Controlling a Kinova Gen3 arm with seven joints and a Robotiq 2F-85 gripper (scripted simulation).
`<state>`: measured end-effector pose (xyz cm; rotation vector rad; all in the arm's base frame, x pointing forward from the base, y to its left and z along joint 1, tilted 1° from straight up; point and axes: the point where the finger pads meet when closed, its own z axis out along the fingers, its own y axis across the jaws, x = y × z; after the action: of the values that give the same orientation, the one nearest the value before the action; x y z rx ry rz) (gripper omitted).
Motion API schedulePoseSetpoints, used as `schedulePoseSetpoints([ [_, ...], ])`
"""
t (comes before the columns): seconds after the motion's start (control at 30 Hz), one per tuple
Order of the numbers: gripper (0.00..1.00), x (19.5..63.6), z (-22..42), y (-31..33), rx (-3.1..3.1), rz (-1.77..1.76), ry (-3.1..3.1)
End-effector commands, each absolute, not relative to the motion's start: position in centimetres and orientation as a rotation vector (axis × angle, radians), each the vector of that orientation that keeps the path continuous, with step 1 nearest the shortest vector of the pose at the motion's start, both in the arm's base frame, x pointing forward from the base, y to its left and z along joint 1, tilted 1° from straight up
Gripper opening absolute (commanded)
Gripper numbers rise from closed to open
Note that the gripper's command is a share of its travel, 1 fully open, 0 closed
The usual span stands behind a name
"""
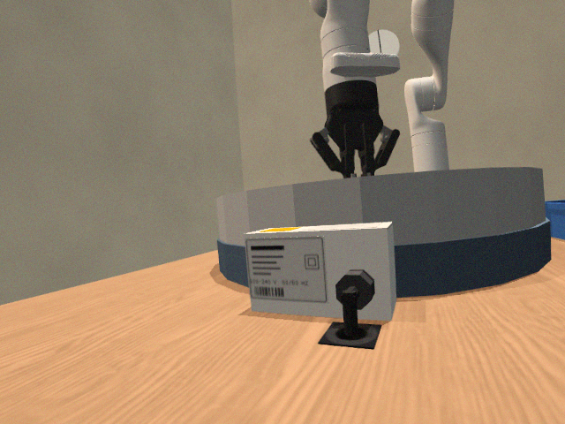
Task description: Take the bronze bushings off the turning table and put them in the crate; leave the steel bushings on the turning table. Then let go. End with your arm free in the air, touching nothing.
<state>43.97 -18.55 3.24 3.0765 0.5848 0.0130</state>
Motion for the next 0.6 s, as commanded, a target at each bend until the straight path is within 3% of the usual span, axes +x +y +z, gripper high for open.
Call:
schedulePoseSetpoints([
  [0.0, 0.16, 44.03, 3.32, -18.57, 3.076, 0.016, 0.585],
  [0.57, 0.16, 44.03, 3.32, -18.57, 3.076, 0.016, 0.585],
])
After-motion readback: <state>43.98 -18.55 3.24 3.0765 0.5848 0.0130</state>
